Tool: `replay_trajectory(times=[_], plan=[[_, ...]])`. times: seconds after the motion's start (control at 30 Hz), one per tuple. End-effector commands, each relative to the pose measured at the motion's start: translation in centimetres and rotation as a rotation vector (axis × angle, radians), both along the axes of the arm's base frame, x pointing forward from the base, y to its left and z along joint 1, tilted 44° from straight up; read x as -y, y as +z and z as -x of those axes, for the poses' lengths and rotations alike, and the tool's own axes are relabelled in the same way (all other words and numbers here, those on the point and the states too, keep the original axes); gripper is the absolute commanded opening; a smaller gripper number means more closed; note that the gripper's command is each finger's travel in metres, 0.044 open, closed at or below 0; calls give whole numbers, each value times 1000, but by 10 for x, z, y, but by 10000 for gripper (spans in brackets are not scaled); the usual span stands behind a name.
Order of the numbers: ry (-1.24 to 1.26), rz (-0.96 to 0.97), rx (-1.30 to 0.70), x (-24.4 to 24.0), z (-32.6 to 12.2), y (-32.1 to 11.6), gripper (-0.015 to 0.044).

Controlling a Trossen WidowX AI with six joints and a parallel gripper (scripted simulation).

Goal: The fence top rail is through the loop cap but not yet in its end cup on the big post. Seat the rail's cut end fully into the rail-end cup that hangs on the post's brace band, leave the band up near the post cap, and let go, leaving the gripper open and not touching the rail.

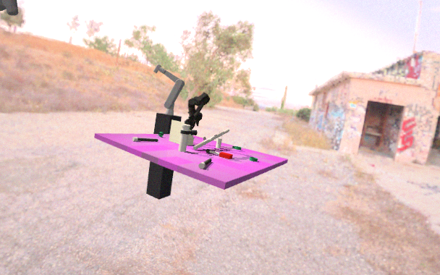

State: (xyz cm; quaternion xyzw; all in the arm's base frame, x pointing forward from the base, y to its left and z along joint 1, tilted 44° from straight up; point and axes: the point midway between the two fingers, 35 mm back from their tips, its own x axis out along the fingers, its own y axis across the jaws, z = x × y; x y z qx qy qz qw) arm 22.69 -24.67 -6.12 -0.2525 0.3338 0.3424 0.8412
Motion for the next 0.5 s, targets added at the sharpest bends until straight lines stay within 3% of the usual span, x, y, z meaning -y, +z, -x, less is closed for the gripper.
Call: replay_trajectory(times=[0.0, 0.47], plan=[[-2, -5, 0, -3, -2, -5, 440], [-2, -4, 0, -11, -15, -21, 440]])
